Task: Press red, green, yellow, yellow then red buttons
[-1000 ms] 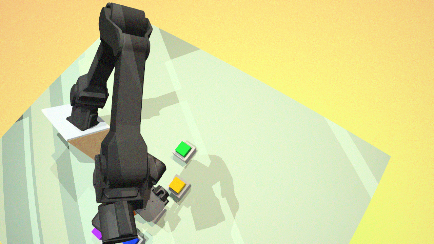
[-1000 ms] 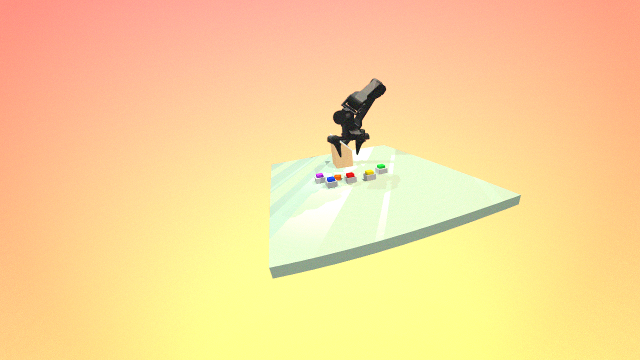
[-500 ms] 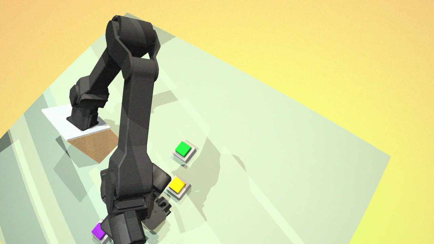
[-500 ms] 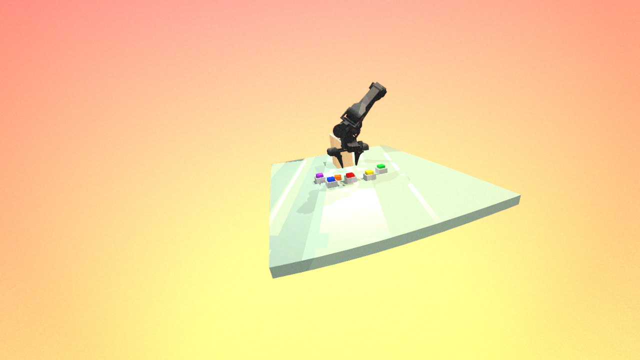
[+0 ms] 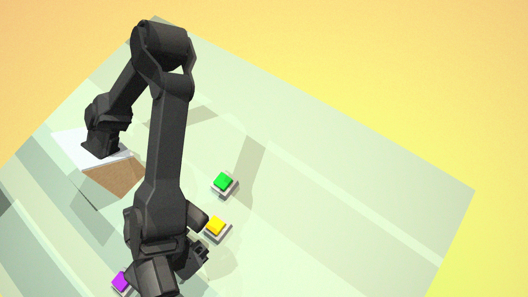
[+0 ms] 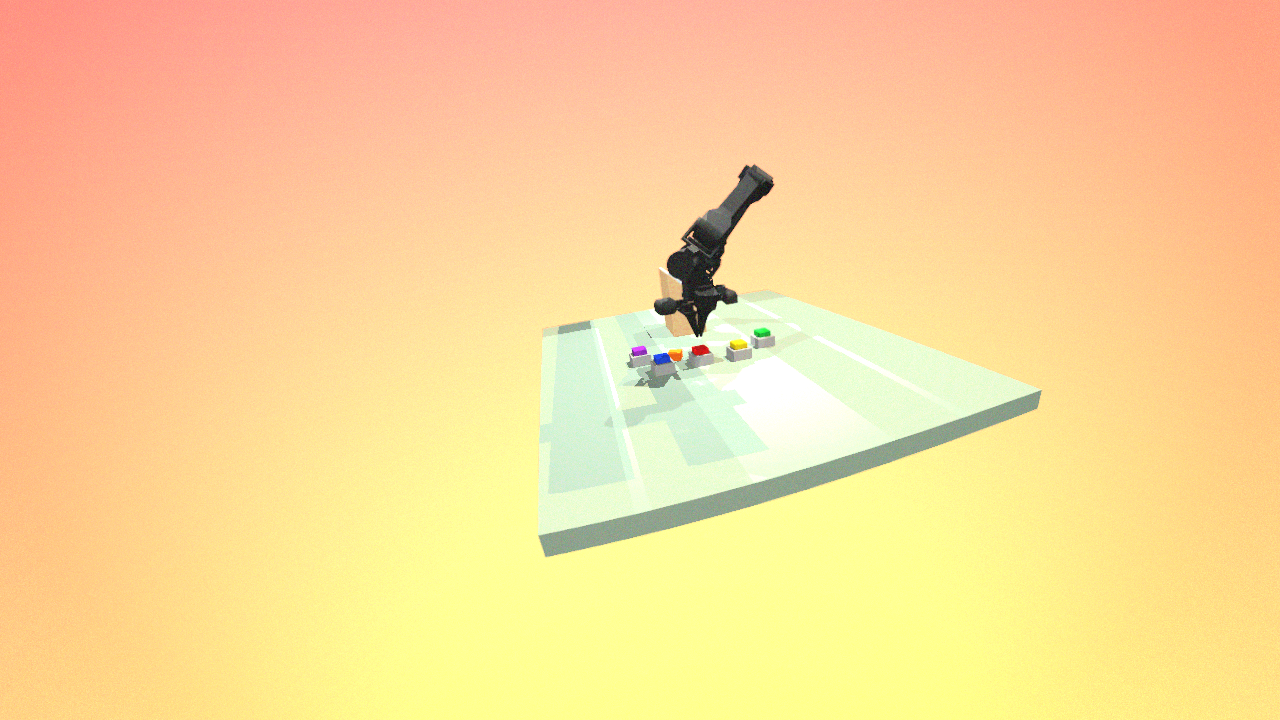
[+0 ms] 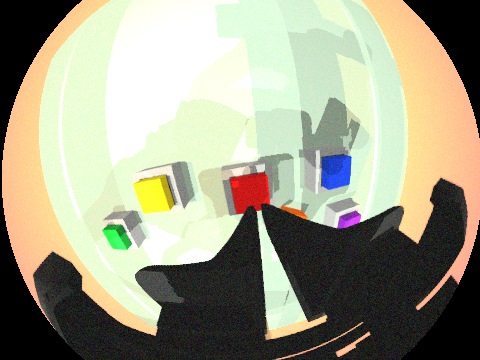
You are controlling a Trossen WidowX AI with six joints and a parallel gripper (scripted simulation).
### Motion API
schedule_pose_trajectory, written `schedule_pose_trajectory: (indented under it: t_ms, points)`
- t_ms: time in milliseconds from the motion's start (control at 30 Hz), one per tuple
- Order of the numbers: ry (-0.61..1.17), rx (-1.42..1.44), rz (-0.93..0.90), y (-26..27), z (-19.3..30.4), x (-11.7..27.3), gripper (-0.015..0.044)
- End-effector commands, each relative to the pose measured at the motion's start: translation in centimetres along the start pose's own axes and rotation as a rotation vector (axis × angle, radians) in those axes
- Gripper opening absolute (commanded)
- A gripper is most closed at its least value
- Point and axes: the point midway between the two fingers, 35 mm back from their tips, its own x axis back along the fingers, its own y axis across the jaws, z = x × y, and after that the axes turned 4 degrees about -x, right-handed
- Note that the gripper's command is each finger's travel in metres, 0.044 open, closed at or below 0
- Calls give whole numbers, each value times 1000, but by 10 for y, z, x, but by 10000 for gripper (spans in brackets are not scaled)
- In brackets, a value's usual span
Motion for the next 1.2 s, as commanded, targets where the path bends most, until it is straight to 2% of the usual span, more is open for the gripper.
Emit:
schedule_pose_trajectory:
  t_ms: [0, 733, 1167]
  points:
    - [-1, -6, -3, 0, 0, -1, 20]
    - [-1, -6, -5, 1, 0, -35, 20]
    - [-1, -6, -5, 1, 1, -36, 20]
